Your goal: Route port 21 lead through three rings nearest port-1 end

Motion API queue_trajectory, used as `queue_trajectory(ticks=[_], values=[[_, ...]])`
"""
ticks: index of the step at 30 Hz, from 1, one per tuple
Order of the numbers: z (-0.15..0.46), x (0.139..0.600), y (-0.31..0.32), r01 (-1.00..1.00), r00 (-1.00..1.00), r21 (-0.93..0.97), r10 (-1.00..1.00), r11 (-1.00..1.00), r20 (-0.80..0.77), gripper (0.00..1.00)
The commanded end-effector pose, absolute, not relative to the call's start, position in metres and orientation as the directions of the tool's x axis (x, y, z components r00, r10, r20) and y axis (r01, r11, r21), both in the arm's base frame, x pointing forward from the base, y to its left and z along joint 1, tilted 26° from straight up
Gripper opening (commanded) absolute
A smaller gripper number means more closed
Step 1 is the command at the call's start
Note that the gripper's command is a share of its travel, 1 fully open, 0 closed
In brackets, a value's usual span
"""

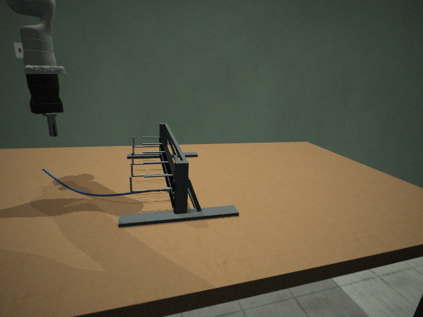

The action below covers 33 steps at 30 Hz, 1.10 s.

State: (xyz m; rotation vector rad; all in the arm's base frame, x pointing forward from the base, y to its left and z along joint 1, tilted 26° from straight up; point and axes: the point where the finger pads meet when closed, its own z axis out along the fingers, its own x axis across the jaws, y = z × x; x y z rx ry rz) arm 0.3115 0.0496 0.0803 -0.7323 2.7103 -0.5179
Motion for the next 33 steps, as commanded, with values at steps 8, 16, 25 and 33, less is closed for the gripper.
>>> queue_trajectory(ticks=[8, 16, 25, 33], values=[[0.0759, 0.3073, 0.0545, -0.481, -0.801, -0.416, -0.580, 0.771, -0.147, 0.67], [0.0759, 0.3073, 0.0545, -0.481, -0.801, -0.416, -0.580, 0.771, -0.147, 0.67], [0.0759, 0.3073, 0.0545, -0.481, -0.801, -0.416, -0.580, 0.771, -0.147, 0.67], [0.0759, 0.3073, 0.0545, -0.481, -0.801, -0.416, -0.580, 0.771, -0.147, 0.67]])
